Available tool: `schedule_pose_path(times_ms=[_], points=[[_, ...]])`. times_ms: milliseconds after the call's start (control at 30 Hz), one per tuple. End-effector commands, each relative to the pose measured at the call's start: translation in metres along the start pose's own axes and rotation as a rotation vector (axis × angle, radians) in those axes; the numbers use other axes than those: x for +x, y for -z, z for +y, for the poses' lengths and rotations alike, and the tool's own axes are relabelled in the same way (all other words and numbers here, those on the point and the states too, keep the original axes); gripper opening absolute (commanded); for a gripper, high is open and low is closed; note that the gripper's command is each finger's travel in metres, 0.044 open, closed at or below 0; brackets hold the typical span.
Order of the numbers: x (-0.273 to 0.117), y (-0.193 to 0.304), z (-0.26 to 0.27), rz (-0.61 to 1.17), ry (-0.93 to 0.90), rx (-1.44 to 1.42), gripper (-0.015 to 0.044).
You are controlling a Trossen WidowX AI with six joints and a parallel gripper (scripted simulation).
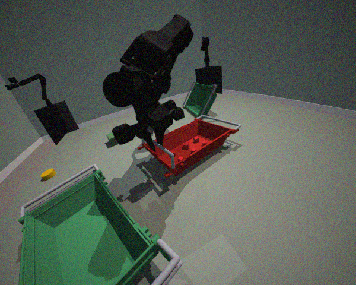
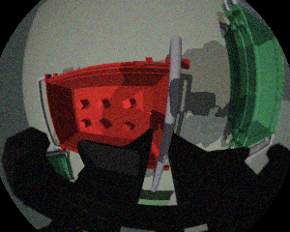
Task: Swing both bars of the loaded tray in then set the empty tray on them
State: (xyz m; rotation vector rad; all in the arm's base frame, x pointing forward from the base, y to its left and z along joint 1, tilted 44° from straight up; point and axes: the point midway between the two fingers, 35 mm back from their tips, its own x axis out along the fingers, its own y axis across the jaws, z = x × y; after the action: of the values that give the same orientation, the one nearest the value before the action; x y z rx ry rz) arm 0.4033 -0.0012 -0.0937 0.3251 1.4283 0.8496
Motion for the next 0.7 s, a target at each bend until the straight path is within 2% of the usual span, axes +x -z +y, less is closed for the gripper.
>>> schedule_pose_path(times_ms=[0, 167, 467, 667], points=[[0.008, 0.000, 0.016, 0.001, -0.007, 0.000, 0.0083], [0.017, 0.000, 0.025, 0.001, -0.008, 0.000, 0.0083], [-0.025, 0.000, 0.019, 0.002, -0.005, 0.000, 0.0083], [-0.020, 0.002, 0.018, 0.002, -0.013, 0.009, 0.0083]])
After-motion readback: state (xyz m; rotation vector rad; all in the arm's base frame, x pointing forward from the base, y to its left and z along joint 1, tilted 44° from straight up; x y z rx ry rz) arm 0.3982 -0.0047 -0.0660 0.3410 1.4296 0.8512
